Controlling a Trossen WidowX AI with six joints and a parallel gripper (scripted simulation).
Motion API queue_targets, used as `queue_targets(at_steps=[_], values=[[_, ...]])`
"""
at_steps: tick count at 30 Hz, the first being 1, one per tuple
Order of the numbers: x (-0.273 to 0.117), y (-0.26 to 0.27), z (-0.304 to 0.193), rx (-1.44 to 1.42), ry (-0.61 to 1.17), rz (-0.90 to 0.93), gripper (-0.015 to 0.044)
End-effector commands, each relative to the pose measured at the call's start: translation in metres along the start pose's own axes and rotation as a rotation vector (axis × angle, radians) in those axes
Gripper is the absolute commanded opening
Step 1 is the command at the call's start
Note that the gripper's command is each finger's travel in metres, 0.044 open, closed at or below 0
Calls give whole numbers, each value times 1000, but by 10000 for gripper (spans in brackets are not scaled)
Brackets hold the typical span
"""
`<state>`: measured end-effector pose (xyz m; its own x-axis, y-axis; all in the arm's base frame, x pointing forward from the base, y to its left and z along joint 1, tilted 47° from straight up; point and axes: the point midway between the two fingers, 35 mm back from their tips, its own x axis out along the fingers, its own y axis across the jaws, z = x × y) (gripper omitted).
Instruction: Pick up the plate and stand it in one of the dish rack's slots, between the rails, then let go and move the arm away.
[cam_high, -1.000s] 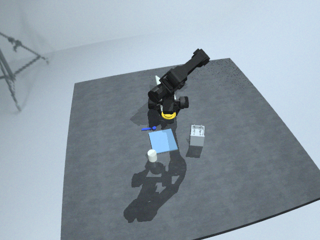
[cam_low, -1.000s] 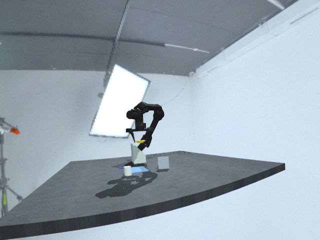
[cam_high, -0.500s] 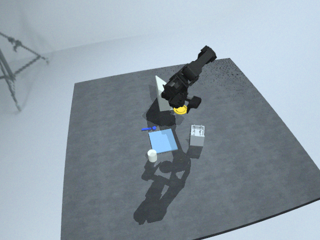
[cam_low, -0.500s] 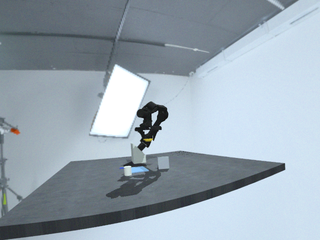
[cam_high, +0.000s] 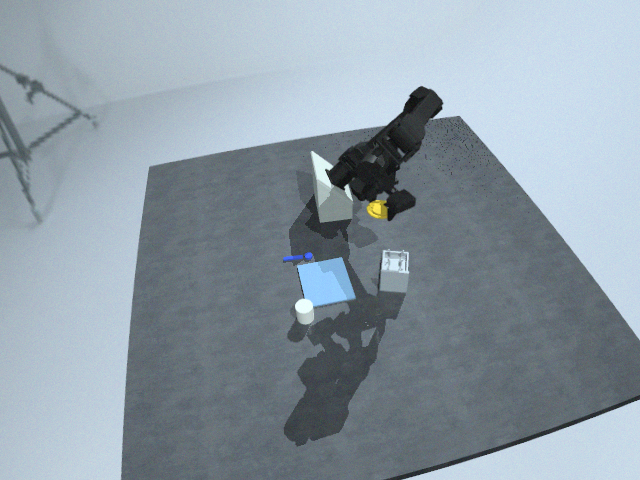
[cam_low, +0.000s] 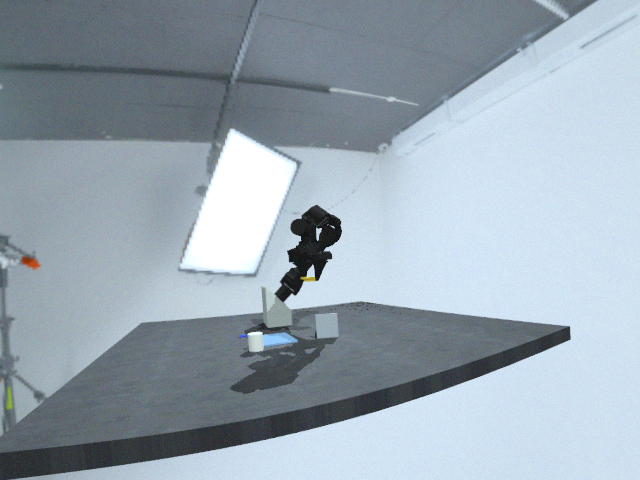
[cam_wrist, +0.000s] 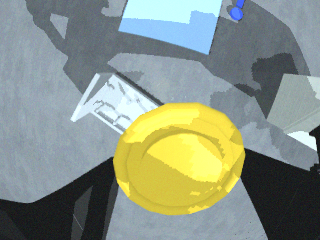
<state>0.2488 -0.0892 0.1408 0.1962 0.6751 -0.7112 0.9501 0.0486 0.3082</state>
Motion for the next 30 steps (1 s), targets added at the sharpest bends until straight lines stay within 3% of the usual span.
queue_targets(at_steps=[1,18,30], values=[[0,-2,-16,144,1,7,0],[8,-21,-78,721,5,15,0],[20,-28,-74,681,-68,-28,0]])
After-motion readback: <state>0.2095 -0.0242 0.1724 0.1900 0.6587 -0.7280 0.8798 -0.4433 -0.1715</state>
